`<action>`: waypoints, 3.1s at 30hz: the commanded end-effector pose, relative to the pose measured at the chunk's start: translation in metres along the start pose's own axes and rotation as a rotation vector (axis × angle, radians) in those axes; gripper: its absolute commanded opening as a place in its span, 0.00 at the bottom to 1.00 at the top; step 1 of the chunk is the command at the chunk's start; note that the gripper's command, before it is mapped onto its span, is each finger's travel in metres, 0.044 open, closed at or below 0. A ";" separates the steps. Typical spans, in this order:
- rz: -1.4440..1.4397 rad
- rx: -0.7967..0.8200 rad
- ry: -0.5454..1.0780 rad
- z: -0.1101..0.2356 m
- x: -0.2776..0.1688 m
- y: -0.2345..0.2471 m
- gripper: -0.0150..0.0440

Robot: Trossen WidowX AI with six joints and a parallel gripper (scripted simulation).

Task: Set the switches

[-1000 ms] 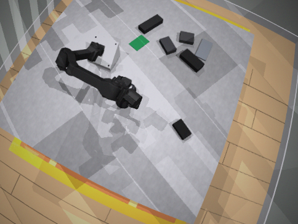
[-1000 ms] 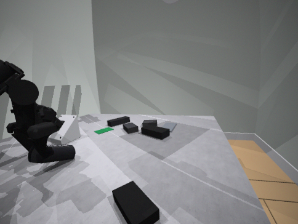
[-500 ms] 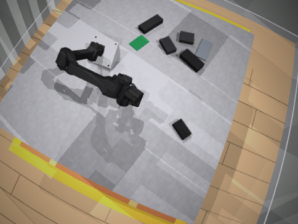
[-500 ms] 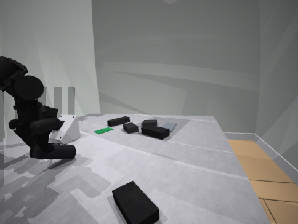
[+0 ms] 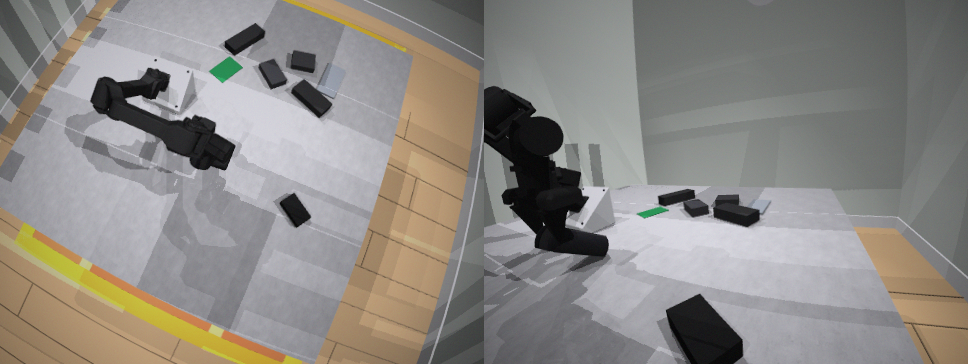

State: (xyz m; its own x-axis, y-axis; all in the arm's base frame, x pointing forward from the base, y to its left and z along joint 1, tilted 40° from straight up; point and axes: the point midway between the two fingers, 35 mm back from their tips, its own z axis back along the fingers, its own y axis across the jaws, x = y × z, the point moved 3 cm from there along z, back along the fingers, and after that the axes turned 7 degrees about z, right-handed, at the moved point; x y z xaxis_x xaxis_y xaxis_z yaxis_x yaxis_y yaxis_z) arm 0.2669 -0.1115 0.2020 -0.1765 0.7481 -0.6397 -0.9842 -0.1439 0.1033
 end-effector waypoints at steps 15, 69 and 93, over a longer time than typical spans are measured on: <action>-0.003 -0.003 -0.002 0.010 0.012 -0.002 0.82; -0.001 -0.003 -0.006 0.031 0.049 -0.006 0.82; -0.001 -0.002 -0.007 0.036 0.068 -0.009 0.82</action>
State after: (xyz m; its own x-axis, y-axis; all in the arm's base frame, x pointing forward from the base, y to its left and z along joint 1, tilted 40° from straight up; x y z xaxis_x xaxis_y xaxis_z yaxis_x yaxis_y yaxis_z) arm 0.2629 -0.0400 0.1893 -0.1779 0.7437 -0.6444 -0.9838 -0.1479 0.1010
